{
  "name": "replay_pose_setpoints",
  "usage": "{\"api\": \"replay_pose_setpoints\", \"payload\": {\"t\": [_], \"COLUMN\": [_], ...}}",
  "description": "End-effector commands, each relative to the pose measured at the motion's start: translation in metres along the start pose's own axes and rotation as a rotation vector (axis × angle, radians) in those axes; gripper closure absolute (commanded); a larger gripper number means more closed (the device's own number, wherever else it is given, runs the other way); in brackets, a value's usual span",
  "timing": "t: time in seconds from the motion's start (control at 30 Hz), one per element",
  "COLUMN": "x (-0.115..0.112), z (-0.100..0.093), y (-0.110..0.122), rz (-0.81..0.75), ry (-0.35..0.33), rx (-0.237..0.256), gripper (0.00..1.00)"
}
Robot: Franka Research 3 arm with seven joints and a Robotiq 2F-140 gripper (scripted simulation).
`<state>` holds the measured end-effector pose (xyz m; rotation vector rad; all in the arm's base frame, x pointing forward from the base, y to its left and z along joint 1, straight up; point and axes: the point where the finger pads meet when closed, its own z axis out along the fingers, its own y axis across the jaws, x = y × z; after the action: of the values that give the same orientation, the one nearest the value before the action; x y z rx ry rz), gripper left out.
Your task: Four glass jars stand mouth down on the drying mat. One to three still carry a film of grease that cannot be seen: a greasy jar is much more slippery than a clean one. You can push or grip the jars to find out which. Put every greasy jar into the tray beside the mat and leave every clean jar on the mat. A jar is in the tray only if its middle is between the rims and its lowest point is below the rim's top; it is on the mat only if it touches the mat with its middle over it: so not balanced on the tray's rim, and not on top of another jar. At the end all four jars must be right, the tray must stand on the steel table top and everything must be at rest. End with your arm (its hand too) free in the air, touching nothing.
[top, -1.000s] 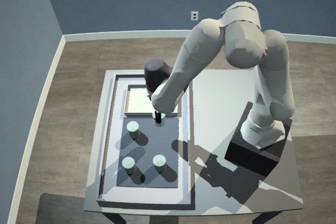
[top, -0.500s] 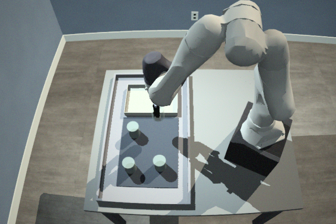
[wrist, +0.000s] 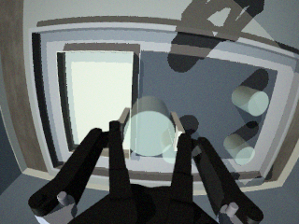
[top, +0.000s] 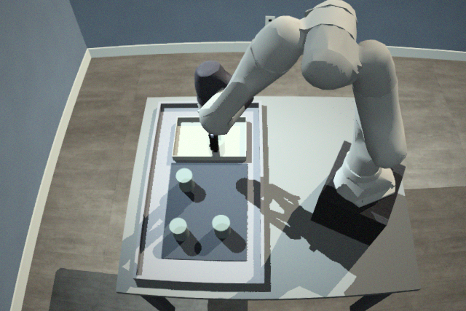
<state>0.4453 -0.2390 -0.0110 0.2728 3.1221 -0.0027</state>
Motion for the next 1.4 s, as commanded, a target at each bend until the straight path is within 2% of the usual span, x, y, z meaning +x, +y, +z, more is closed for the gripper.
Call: {"api": "replay_pose_setpoints", "payload": {"t": [0.0, 1.37], "x": [-0.002, -0.041], "z": [0.000, 0.002], "y": [-0.005, -0.121], "rz": [-0.031, -0.031], "ry": [0.004, 0.004], "rx": [-0.008, -0.008], "gripper": [1.00, 1.00]}}
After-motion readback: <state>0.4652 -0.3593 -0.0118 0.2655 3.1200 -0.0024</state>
